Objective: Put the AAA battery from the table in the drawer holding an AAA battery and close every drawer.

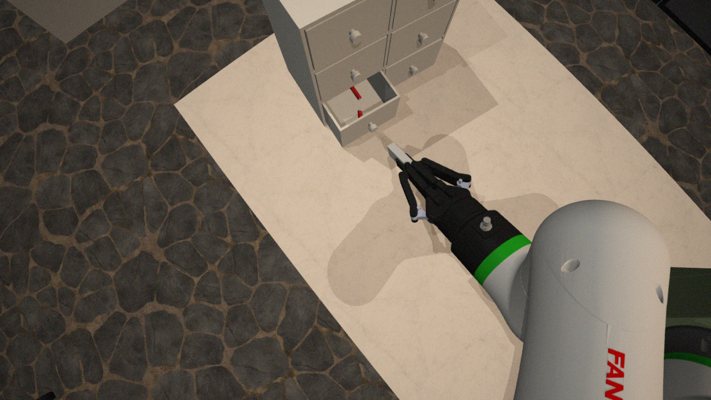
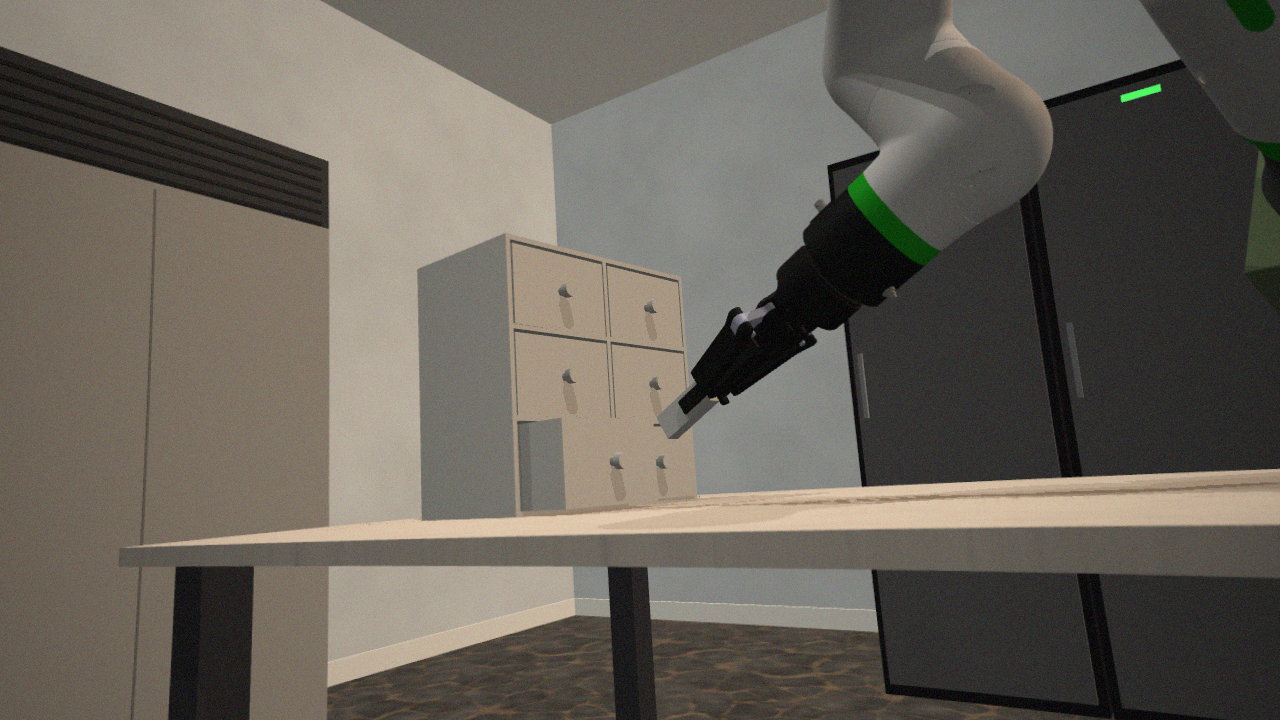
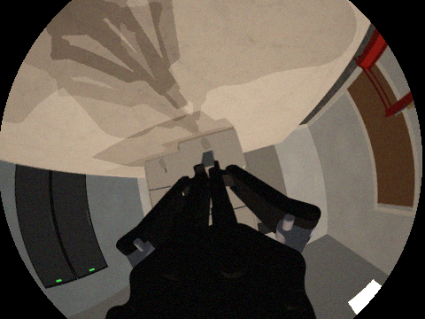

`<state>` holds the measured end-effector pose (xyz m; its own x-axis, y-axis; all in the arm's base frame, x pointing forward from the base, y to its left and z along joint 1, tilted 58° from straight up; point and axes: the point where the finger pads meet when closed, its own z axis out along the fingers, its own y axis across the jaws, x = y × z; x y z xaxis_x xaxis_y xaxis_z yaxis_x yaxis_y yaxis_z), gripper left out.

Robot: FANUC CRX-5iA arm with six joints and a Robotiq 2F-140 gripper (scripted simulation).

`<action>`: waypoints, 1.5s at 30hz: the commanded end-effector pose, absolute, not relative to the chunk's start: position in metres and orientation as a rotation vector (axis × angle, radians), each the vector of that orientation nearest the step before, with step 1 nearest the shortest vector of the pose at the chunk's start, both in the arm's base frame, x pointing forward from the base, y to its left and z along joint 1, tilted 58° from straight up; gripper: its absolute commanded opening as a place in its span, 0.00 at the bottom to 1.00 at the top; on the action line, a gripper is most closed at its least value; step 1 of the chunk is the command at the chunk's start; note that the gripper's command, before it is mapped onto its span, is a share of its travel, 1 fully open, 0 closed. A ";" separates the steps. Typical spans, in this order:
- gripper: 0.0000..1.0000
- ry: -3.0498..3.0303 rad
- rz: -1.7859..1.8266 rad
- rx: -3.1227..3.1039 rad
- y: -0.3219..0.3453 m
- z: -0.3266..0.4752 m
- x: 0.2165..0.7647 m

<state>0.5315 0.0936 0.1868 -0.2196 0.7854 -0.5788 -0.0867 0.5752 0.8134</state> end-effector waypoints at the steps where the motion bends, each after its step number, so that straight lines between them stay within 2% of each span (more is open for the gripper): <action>1: 0.00 1.598 0.896 0.604 0.104 0.180 0.549; 45: 0.00 1.598 0.896 0.604 0.112 0.176 0.561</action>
<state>0.5603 0.1120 0.1758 -0.2185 0.7851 -0.5795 -0.0851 0.5762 0.8128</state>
